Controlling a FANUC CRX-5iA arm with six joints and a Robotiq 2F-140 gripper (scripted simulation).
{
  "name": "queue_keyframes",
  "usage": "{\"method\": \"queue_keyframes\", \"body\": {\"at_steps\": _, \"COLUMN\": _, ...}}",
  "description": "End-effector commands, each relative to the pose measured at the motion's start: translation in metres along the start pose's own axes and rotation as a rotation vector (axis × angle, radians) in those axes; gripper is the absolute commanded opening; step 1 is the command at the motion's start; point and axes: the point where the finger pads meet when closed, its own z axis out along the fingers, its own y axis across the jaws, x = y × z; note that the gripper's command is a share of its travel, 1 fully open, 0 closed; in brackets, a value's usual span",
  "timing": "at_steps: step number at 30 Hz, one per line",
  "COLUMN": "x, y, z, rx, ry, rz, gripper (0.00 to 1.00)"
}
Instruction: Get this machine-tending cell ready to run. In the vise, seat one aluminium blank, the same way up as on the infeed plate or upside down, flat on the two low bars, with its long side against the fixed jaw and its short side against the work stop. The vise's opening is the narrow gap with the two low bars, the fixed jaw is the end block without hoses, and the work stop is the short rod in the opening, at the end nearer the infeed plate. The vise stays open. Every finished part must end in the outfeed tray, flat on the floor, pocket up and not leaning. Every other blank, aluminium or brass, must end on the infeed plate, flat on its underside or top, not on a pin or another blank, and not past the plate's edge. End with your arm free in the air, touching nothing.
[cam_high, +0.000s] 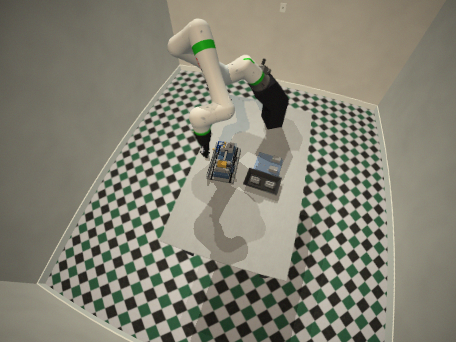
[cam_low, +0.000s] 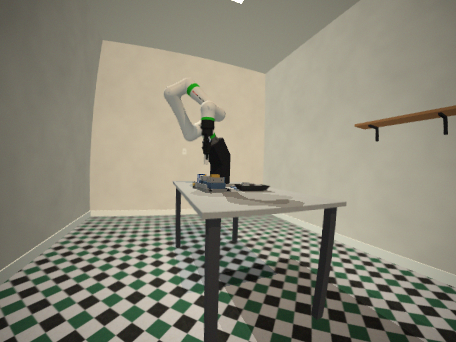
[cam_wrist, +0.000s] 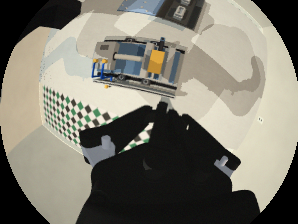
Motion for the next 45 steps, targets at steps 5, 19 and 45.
{"method": "queue_keyframes", "body": {"at_steps": 5, "x": 0.076, "y": -0.034, "z": -0.001, "rx": -0.001, "ry": -0.001, "rz": 0.0, "gripper": 0.0}}
{"method": "queue_keyframes", "body": {"at_steps": 19, "x": 0.082, "y": -0.037, "z": -0.001, "rx": -0.002, "ry": -0.002, "rz": 0.0, "gripper": 0.4}}
{"method": "queue_keyframes", "body": {"at_steps": 45, "x": 0.082, "y": -0.037, "z": -0.001, "rx": -0.002, "ry": -0.002, "rz": 0.0, "gripper": 0.4}}
